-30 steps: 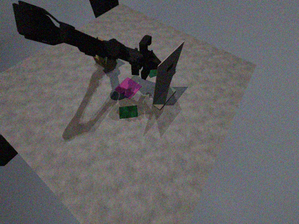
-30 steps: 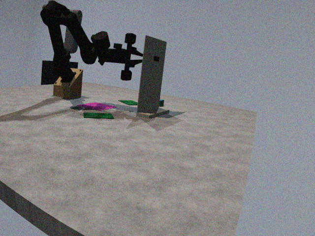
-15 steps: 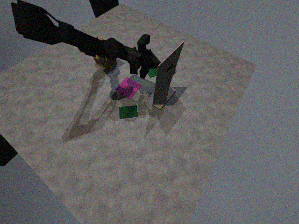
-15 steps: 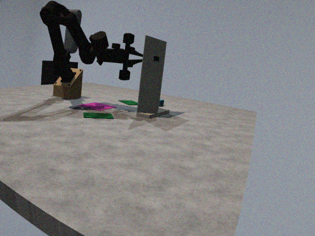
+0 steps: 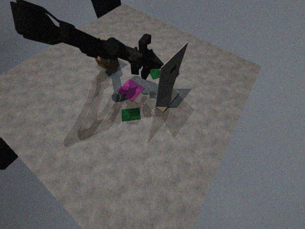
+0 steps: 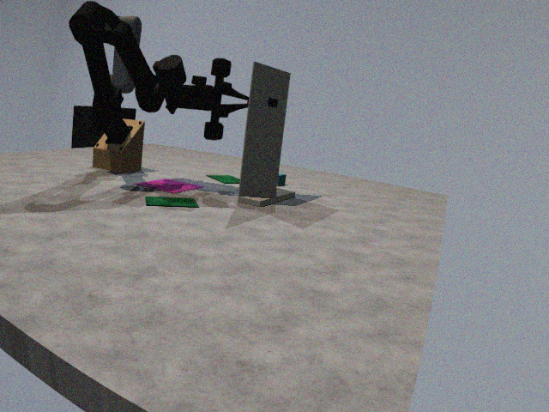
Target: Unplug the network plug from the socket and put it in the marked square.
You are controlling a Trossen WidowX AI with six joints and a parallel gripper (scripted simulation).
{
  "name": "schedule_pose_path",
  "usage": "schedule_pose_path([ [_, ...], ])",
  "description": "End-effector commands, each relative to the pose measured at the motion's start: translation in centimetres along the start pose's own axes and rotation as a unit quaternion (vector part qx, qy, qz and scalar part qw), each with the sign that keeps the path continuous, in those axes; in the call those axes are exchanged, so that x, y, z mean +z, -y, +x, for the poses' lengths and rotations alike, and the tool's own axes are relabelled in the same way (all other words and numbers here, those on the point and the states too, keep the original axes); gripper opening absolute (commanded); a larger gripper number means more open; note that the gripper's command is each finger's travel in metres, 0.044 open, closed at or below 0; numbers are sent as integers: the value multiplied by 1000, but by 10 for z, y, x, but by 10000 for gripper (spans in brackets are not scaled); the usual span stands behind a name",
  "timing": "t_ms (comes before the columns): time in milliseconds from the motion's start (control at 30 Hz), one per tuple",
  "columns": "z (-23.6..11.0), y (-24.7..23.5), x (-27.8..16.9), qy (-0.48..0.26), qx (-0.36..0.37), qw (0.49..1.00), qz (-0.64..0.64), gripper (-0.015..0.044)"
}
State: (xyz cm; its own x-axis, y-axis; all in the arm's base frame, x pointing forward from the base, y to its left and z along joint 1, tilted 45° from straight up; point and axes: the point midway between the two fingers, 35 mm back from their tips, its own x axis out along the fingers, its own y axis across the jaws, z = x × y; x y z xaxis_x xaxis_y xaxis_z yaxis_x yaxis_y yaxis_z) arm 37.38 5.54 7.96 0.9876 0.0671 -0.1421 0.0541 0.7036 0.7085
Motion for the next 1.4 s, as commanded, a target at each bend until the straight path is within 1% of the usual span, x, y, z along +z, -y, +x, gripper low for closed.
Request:
schedule_pose_path([
  [0, -4, -1, -1, 1, 1, 1000, 0, 0],
  [1367, -28, -1, -10, 0, 1, 1000, 0, 0],
])
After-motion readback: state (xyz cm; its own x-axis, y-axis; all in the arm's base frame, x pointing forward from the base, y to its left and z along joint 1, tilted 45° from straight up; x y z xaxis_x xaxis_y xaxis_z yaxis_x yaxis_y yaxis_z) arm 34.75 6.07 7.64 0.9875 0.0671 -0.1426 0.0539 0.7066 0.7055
